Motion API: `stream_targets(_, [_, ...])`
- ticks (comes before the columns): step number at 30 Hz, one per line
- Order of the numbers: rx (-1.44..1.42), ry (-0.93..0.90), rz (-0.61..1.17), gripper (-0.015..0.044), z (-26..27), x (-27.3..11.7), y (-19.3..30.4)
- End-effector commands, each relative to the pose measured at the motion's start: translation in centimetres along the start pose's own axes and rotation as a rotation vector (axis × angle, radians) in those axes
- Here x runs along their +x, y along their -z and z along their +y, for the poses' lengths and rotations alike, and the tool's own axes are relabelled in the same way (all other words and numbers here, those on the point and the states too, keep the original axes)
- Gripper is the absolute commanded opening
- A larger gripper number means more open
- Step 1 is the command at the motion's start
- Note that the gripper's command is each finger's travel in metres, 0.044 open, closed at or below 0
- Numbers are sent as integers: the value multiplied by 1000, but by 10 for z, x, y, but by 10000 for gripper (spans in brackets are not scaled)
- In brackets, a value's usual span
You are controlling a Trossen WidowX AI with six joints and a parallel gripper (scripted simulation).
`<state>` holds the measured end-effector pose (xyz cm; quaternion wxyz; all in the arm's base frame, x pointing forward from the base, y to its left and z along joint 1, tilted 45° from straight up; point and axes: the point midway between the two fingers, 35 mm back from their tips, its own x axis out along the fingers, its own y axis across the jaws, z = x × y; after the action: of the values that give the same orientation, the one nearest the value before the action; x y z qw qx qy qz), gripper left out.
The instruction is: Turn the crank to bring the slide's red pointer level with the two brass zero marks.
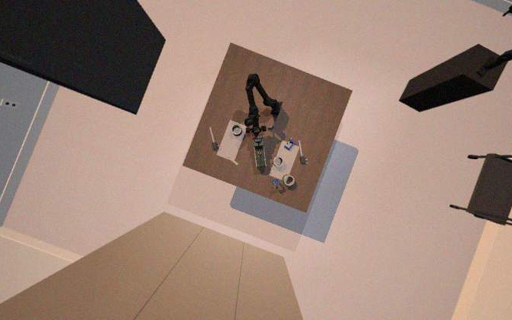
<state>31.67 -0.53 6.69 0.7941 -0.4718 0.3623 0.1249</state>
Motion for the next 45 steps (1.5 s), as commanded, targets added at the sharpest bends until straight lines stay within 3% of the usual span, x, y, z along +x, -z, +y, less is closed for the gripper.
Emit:
stream_targets(1, [-6,-25,5,0,9,2,2])
stream_targets(45, [-6,-26,5,0,14,1,2])
